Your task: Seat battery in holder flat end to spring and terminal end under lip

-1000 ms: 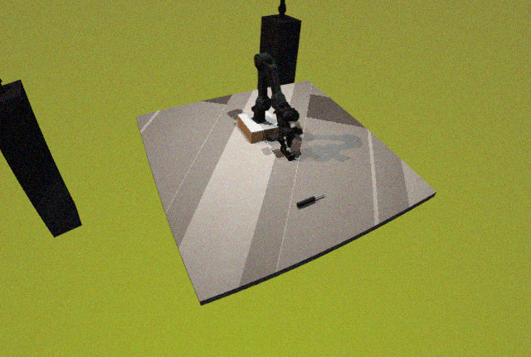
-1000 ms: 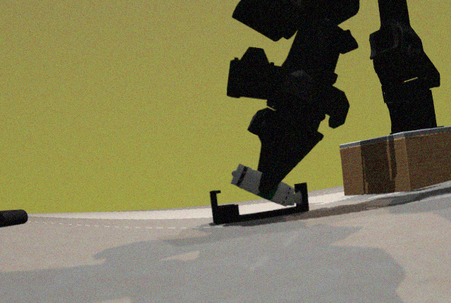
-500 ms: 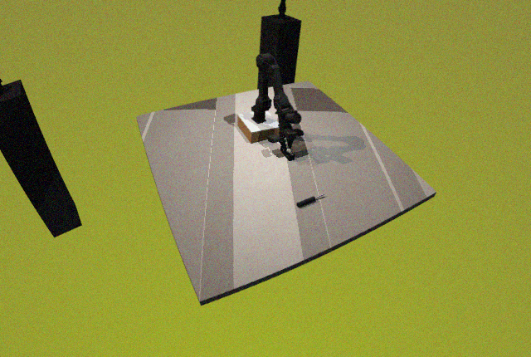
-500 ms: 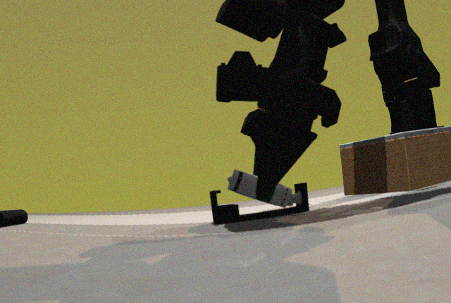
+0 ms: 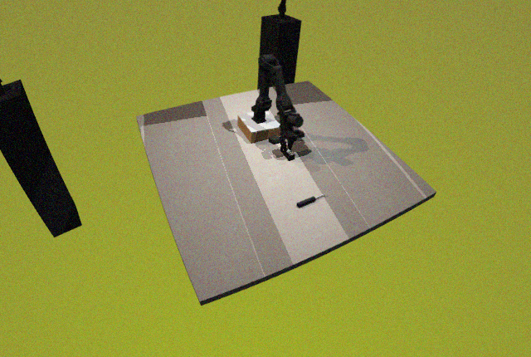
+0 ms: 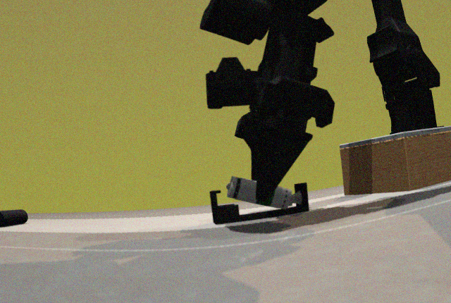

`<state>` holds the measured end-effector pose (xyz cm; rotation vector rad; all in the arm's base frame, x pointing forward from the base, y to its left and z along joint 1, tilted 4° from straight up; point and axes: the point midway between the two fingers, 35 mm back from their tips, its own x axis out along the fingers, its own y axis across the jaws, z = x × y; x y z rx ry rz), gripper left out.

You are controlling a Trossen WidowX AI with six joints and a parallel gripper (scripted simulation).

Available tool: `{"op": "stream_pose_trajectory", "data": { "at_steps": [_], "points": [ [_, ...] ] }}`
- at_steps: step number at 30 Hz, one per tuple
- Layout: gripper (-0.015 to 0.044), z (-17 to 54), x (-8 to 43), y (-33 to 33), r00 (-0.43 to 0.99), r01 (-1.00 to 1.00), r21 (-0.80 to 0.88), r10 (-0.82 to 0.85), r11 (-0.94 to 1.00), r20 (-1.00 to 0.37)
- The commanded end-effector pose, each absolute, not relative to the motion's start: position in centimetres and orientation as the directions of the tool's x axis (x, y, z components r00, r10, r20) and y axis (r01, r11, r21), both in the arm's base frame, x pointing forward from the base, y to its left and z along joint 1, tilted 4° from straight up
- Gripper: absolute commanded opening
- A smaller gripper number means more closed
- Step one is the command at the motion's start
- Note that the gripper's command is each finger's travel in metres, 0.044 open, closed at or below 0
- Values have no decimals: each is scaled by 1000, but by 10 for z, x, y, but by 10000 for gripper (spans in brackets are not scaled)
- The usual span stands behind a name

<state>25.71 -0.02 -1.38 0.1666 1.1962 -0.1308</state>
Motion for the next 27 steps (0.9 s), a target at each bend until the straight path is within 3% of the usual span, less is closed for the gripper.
{"op": "stream_pose_trajectory", "data": {
  "at_steps": [1,27],
  "points": [
    [72,-17,254,0,327,183,58,-5,981,-945],
    [72,-19,260,0,179,185,53,20,981,-984]
  ]
}}
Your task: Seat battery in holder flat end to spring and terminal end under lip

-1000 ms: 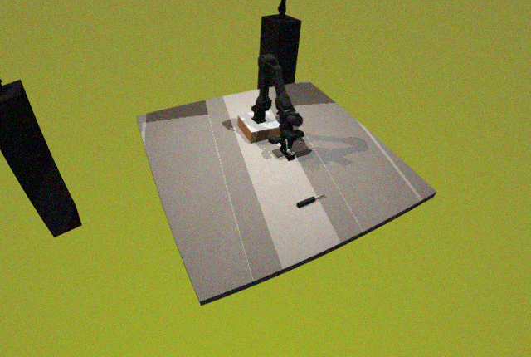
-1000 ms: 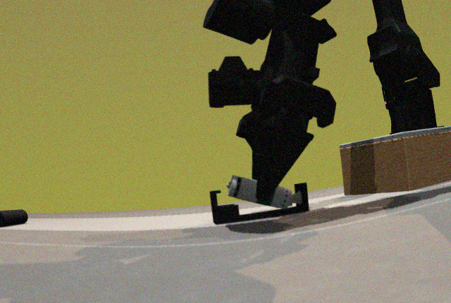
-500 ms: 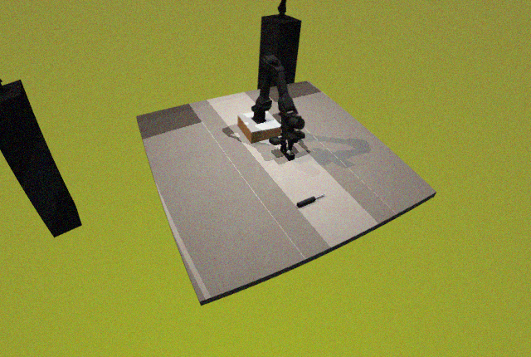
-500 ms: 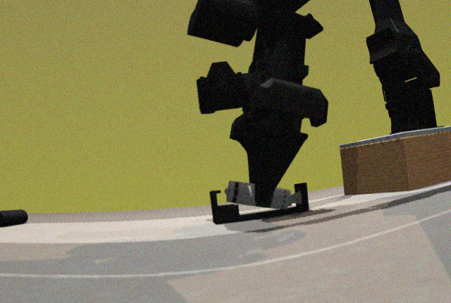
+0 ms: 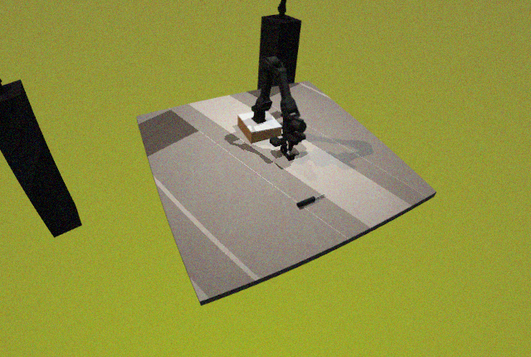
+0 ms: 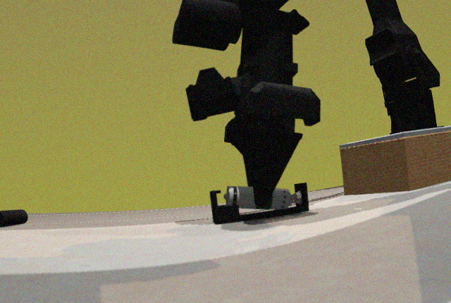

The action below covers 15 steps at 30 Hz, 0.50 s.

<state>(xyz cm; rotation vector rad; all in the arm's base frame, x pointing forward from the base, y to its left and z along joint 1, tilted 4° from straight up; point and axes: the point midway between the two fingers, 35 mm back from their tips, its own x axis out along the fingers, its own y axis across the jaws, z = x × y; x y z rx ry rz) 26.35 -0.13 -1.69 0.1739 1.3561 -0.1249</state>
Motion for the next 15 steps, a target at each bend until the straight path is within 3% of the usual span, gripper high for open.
{"op": "stream_pose_trajectory", "data": {
  "at_steps": [1,15],
  "points": [
    [72,-19,260,0,173,185,53,21,981,-985],
    [72,-20,262,-1,90,188,52,35,981,-995]
  ]
}}
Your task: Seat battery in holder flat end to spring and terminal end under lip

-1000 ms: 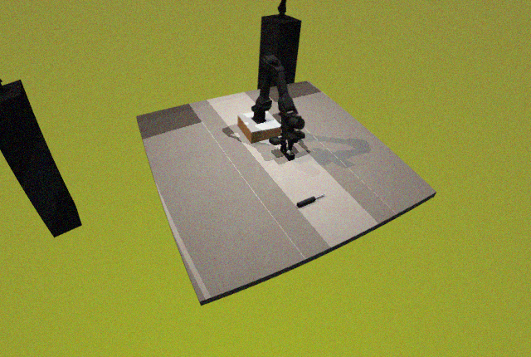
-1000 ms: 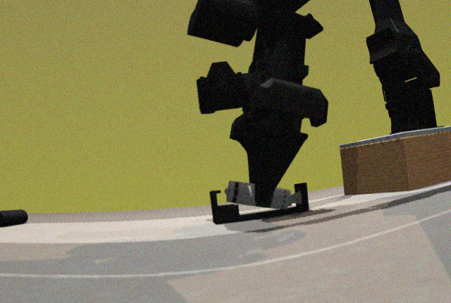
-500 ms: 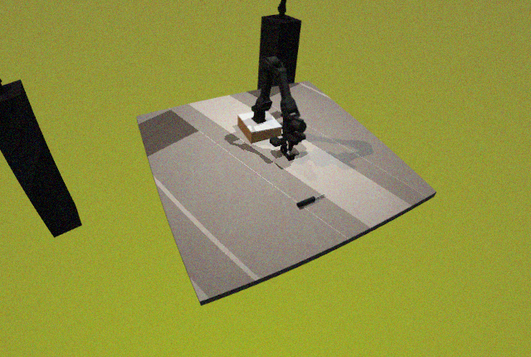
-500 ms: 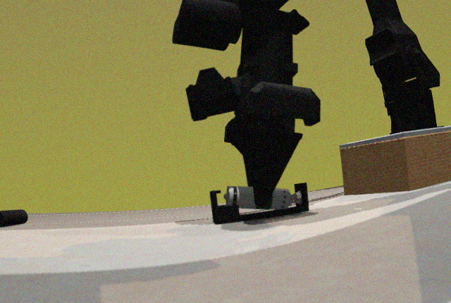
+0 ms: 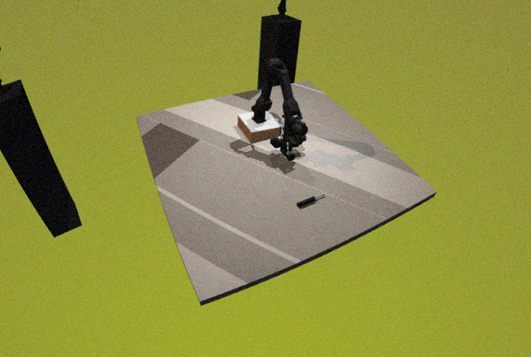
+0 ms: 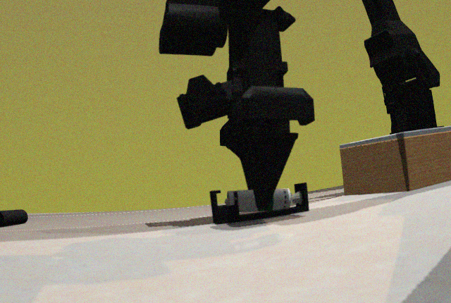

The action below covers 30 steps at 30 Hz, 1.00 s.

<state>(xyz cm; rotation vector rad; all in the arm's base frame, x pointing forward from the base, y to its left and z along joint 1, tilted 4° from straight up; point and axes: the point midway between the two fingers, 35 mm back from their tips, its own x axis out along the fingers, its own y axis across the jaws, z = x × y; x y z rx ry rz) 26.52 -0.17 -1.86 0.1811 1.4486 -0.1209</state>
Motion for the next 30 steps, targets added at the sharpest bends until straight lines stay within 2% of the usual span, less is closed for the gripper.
{"op": "stream_pose_trajectory", "data": {
  "at_steps": [1,10,30],
  "points": [
    [72,-20,262,-1,84,188,52,36,981,-996],
    [72,-20,264,-1,39,190,49,43,981,-998],
    [72,-20,278,-4,33,190,46,41,981,-999]
  ]
}}
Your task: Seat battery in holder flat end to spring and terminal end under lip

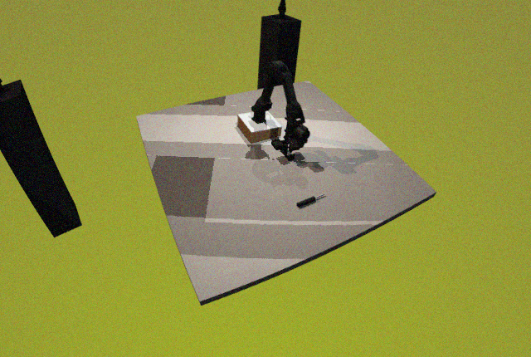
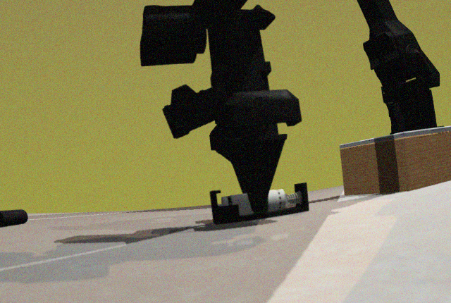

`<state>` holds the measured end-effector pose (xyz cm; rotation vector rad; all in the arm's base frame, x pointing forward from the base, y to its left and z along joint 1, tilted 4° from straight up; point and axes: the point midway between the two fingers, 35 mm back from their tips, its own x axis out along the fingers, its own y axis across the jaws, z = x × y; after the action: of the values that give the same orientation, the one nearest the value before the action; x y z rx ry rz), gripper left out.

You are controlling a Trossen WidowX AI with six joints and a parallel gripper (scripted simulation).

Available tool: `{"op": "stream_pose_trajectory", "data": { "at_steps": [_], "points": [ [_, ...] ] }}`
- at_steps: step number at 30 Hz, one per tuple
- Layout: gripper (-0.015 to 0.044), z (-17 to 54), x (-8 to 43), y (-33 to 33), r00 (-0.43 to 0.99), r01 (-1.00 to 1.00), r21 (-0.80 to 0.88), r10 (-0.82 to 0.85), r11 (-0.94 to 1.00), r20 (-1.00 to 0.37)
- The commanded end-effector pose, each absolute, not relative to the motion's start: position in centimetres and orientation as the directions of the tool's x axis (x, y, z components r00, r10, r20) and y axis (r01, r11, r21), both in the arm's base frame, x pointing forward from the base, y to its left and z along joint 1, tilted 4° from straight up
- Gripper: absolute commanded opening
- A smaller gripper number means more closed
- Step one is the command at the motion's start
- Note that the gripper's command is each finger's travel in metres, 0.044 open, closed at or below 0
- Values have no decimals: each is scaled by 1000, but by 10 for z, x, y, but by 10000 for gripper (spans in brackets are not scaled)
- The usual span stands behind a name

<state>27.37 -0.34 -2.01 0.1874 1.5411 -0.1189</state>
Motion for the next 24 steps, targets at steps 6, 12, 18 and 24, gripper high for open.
{"op": "stream_pose_trajectory", "data": {
  "at_steps": [6,12,18,24],
  "points": [
    [72,-20,278,-4,31,190,46,41,981,-999],
    [72,-20,278,-4,27,190,45,41,981,-999],
    [174,-20,278,-4,27,190,45,41,981,-999],
    [174,-14,278,-4,26,191,45,41,980,-999]
  ]
}}
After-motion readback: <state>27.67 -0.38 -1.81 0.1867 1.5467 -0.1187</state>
